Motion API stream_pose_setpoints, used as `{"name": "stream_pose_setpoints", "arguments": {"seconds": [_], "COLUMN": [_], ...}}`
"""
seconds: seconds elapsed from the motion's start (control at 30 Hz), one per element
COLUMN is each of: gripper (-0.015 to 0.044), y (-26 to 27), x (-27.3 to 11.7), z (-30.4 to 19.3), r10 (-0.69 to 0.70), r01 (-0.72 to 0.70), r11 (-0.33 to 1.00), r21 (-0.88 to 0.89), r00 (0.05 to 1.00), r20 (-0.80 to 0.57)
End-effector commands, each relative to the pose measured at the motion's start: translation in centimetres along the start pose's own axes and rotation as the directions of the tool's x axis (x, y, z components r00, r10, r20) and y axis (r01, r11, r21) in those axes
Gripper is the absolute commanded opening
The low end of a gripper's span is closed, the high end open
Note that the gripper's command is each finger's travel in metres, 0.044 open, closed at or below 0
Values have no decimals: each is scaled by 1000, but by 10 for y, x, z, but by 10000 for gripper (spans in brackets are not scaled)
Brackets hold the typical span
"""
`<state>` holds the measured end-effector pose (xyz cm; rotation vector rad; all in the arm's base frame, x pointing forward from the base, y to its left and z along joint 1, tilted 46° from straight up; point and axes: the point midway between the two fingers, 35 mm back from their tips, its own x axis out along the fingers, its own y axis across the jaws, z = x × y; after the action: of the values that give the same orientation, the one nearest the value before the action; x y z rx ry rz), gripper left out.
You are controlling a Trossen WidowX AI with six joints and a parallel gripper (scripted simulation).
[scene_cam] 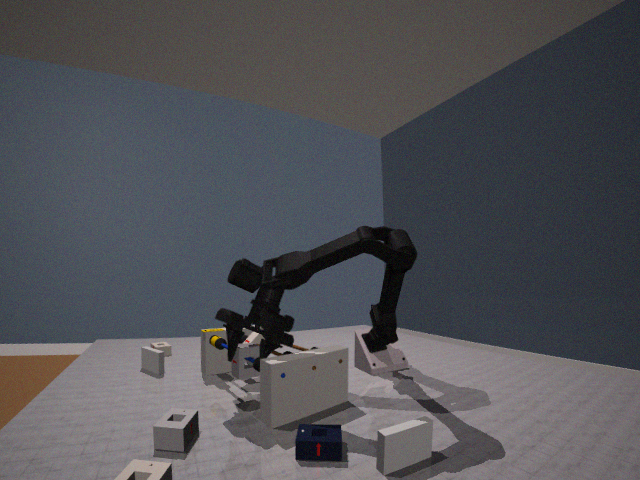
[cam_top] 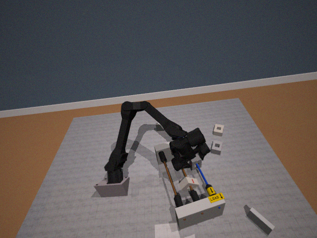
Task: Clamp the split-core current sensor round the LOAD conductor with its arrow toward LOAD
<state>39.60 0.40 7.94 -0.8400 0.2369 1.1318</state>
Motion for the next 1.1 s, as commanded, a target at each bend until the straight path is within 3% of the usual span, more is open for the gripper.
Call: {"name": "stream_pose_setpoints", "arguments": {"seconds": [0.0,0.13,1.07], "gripper": [83,0,0], "y": [0,-1,2], "x": [0,-1,4], "z": [0,-1,0], "r10": [3,49,34], "r01": [-3,-49,-34], "r11": [1000,999,999], "r21": [0,1,3], "r00": [1000,999,999], "r20": [0,0,3]}}
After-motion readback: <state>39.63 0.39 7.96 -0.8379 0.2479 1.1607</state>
